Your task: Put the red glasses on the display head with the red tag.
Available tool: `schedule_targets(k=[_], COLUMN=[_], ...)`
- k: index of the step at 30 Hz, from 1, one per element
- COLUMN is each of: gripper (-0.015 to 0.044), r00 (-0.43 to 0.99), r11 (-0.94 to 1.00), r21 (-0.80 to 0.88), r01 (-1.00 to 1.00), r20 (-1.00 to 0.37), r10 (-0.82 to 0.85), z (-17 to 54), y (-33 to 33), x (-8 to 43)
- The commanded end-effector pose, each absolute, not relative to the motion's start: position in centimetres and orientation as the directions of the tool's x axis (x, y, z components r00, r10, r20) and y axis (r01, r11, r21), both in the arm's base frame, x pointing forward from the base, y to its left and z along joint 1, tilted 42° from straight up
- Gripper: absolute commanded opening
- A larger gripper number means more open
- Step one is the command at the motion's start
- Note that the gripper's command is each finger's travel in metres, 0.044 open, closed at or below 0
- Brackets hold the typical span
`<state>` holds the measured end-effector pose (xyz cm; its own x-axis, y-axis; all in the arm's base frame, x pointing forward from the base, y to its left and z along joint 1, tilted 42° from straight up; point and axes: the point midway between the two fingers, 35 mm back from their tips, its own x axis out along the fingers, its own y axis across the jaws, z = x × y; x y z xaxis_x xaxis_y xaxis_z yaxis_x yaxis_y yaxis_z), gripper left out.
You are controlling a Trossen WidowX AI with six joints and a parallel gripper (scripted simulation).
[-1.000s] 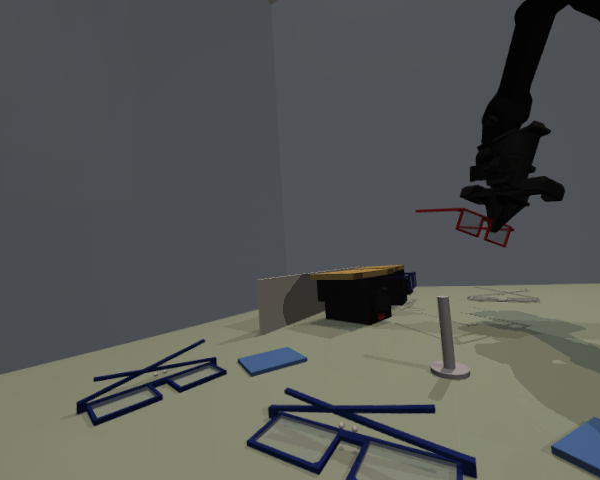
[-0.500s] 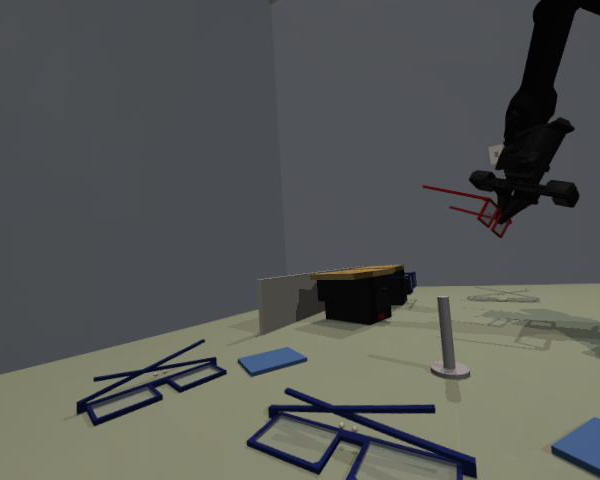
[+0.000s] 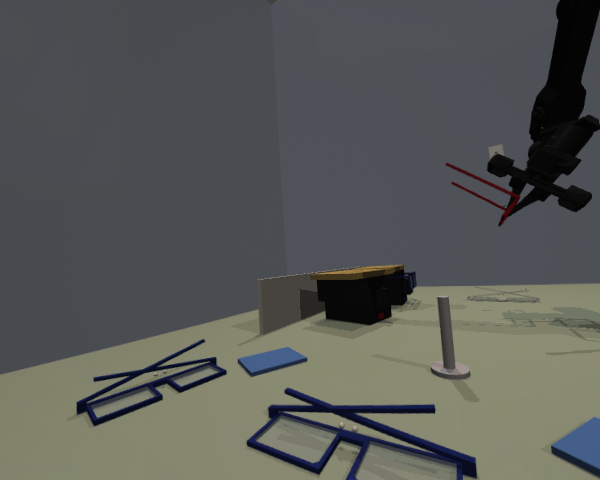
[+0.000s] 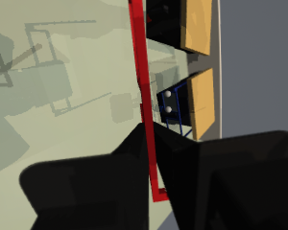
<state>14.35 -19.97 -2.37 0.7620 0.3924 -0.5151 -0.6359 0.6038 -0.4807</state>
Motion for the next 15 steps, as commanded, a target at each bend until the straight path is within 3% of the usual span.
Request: schedule_targets(k=[1,15], gripper=[0.0000,0.0000], r00=[0.789,0.783], r11=[0.556,0.561], r21=[-0.564,-0.553], r01=[-0.610,-0.616], r20=[-0.495,-0.504], r10=[0.364,0.364], z=[-2.66,-2.47], y=[-20.24,-20.36], x=[13.61,13.67])
